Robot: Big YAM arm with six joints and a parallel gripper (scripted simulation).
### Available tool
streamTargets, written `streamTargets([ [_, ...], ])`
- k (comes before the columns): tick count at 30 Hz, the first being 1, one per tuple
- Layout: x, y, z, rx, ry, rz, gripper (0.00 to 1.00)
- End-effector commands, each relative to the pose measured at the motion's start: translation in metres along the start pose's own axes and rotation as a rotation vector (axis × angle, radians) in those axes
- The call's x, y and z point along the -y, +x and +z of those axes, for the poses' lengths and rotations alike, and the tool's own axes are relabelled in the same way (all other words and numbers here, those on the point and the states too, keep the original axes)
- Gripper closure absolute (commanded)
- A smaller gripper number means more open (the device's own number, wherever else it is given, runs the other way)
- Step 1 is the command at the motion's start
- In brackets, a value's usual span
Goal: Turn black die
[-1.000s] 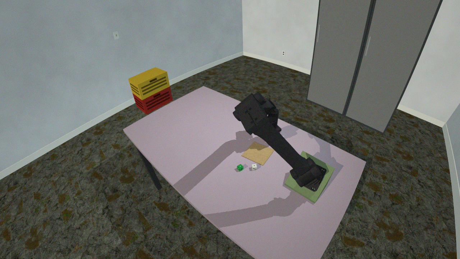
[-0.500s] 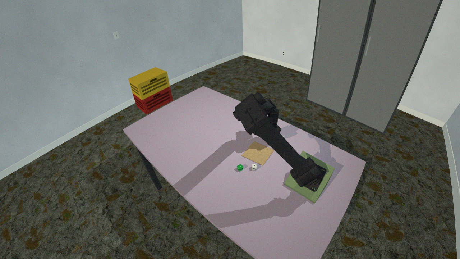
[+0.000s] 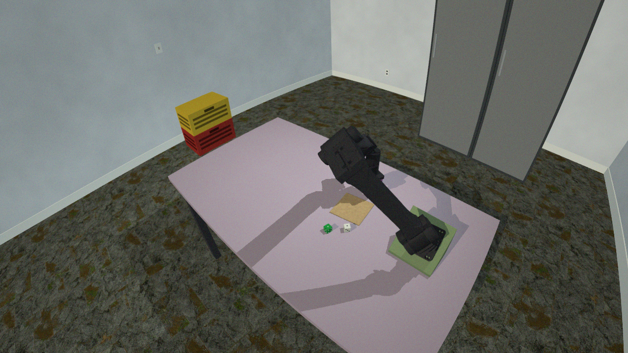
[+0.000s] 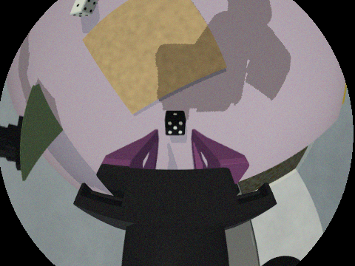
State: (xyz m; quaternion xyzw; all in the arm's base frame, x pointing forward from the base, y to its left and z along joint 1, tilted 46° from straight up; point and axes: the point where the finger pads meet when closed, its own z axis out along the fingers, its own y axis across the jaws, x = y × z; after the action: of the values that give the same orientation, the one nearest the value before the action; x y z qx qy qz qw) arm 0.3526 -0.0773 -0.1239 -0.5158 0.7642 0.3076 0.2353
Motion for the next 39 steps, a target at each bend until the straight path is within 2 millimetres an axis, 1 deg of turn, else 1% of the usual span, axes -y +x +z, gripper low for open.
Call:
streamTargets([
  [1,-0.002,-0.005,0.006,-0.001,-0.003,-0.015,0.60],
  [20,-0.002,-0.004,0.007,-0.001,-0.004,-0.012,0.60],
  [28,-0.004,-0.002,0.018,0.003,-0.012,0.000,0.60],
  [30,-0.004,-0.002,0.018,0.003,-0.012,0.000,0.60],
  [39,-0.005,-0.002,0.034,0.003,-0.012,0.001,0.60],
])
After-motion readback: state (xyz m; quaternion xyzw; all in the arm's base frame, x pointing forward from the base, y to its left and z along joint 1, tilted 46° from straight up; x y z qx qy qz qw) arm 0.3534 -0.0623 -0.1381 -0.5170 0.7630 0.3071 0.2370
